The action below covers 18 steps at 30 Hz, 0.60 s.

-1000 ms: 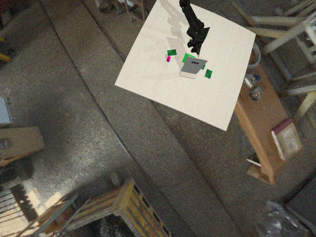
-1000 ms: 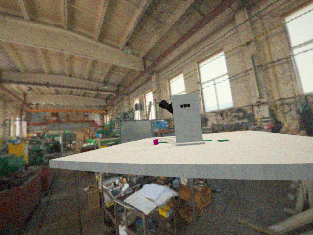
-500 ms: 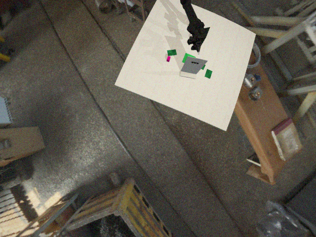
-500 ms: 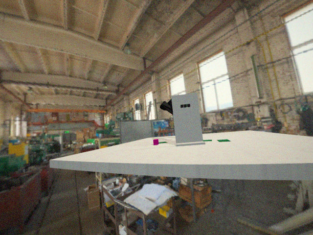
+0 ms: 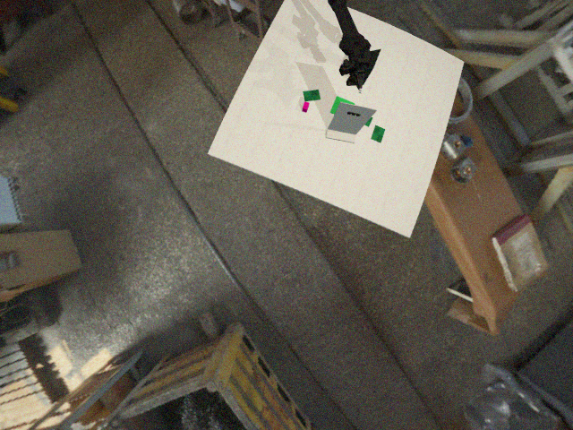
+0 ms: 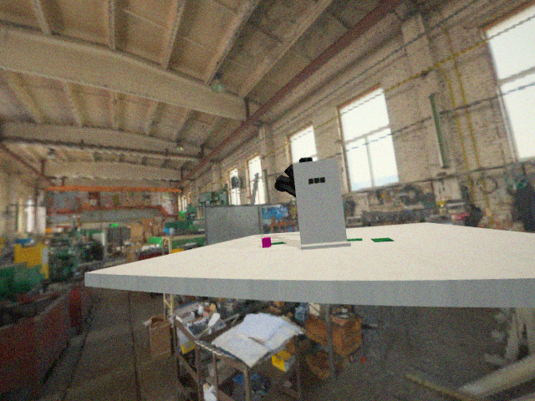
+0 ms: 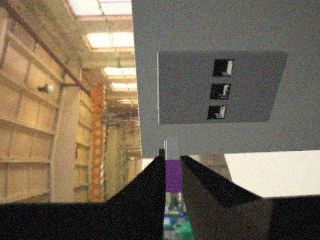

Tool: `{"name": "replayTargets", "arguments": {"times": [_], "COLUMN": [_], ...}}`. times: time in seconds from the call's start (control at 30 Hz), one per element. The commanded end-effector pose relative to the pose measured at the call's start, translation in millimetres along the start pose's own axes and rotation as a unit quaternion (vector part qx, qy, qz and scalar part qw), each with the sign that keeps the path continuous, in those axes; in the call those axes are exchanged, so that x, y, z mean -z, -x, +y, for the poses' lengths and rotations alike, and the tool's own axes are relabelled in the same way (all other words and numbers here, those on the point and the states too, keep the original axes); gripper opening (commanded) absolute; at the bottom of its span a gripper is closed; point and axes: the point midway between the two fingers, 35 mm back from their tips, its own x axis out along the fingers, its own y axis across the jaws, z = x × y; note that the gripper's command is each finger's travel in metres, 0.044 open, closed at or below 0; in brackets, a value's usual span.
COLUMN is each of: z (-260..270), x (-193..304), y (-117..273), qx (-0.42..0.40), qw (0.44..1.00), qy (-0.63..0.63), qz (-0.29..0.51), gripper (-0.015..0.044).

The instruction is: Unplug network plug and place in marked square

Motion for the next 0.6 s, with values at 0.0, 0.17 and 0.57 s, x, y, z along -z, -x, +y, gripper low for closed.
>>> {"name": "replayTargets", "arguments": {"times": [0.0, 0.17, 0.57], "z": [-8.2, -34.1, -94.8], "x": [-1.0, 0.7, 4.7], "y": [-1.0, -6.5, -7.8], "qx": [0.025, 0.086, 0.224], "qw": [1.000, 0.995, 0.966], "qy": [-0.015, -0.046, -0.101], "qz": [-0.008, -0.024, -0.079], "gripper": [0.0000, 0.0000, 0.0000]}}
